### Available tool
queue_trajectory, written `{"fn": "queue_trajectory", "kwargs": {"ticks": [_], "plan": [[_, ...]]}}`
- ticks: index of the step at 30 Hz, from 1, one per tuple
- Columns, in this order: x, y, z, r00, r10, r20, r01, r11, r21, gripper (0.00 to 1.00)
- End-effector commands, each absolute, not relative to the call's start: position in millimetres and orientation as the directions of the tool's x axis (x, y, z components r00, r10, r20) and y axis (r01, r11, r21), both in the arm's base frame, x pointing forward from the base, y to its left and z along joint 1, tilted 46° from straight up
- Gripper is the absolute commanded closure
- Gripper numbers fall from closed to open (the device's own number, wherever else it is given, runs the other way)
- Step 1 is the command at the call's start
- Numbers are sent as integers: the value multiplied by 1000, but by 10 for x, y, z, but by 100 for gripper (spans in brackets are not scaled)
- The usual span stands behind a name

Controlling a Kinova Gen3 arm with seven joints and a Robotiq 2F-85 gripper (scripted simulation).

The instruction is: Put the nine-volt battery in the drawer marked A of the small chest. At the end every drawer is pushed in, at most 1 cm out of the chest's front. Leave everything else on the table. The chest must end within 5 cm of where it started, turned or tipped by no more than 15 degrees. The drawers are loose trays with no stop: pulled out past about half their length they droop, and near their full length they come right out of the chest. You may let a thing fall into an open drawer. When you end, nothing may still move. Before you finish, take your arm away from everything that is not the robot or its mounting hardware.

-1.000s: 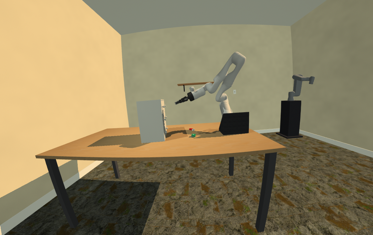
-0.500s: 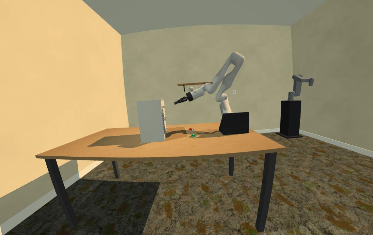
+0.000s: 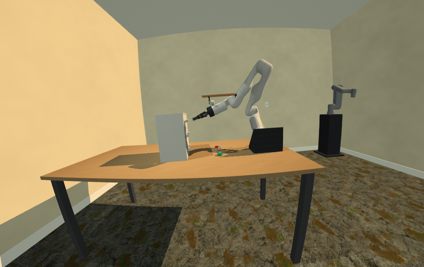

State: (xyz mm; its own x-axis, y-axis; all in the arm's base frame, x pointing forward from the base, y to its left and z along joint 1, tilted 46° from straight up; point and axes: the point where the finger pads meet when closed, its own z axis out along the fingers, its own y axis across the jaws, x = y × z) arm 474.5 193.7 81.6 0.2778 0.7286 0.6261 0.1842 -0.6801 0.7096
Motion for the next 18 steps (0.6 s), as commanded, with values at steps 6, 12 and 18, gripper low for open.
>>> {"fn": "queue_trajectory", "kwargs": {"ticks": [6,12,18], "plan": [[4912,1867,772,287,725,626,174,-682,711,67],[4928,1866,767,287,725,626,174,-682,711,67],[4928,1866,767,287,725,626,174,-682,711,67]]}}
